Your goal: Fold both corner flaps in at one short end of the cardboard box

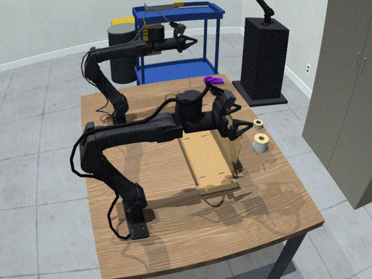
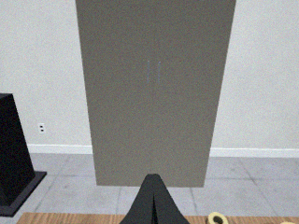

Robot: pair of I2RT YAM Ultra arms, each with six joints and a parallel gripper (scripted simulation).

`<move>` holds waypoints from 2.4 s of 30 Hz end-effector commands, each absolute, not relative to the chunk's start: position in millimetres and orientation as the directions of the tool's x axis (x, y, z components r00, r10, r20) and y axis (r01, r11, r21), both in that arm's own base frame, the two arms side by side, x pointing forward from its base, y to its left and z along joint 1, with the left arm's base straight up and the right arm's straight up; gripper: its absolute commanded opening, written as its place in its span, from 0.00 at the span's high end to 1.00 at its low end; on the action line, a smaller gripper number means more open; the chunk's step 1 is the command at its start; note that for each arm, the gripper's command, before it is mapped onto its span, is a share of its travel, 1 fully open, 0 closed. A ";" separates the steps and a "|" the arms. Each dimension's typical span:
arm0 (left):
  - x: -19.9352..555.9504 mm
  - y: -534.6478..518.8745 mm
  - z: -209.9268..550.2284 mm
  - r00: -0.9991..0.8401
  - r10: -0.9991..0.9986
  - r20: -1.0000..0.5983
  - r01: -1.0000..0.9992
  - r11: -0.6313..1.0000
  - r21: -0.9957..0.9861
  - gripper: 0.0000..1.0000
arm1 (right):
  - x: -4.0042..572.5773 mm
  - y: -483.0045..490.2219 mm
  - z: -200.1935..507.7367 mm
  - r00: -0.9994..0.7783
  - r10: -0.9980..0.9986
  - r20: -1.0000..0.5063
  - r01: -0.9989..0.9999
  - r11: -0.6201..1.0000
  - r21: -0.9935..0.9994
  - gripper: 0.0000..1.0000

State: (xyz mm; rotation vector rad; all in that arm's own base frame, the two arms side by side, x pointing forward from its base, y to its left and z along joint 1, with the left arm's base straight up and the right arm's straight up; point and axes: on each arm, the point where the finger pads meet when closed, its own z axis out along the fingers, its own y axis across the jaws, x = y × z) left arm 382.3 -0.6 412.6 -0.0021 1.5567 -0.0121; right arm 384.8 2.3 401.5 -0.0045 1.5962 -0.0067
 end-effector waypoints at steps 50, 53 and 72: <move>292.3 -186.5 107.4 -0.104 0.864 -0.492 0.964 0.209 0.163 0.73 | 385.5 43.4 212.3 -0.079 -0.466 -0.881 -0.712 0.645 -0.277 0.00; 278.8 -192.7 96.3 -0.059 0.881 -0.470 0.983 0.134 0.127 0.73 | 385.7 44.5 193.5 -0.079 -0.498 -0.863 -0.753 0.597 -0.276 0.00; 244.2 -207.0 65.4 0.034 0.907 -0.421 0.999 -0.024 0.028 0.73 | 400.8 57.4 85.7 -0.070 -0.637 -0.768 -0.931 0.317 -0.179 0.00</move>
